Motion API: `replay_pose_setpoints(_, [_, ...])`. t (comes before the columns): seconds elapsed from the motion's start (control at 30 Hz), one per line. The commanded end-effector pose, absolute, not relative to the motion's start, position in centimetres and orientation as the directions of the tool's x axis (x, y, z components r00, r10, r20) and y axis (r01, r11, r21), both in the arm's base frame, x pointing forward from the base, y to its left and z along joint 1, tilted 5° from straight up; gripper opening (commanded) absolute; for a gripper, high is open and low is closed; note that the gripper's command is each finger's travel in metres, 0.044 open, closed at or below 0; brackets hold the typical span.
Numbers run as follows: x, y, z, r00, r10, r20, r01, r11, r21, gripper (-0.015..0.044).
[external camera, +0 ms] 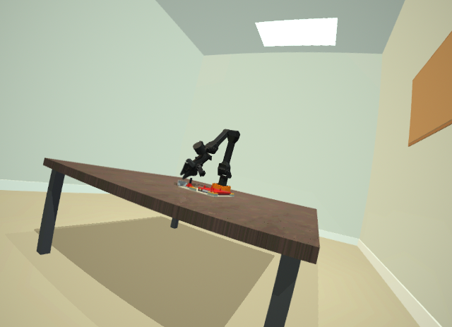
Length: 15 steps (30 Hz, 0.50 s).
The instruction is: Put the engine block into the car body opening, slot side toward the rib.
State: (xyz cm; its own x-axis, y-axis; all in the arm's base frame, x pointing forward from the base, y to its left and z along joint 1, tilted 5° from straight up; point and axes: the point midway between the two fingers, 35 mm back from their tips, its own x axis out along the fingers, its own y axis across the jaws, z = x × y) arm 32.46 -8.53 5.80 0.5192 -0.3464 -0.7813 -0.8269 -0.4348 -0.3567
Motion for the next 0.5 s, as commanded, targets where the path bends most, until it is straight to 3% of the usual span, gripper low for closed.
replay_pose_setpoints(0.0, [32.63,-8.58,5.78,0.5,-0.332,-0.8,-0.854,-0.339,-0.394,0.044])
replay_pose_setpoints(0.47, [33.18,-8.89,6.28,0.43,-0.279,-0.859,-0.877,0.096,-0.471,0.044])
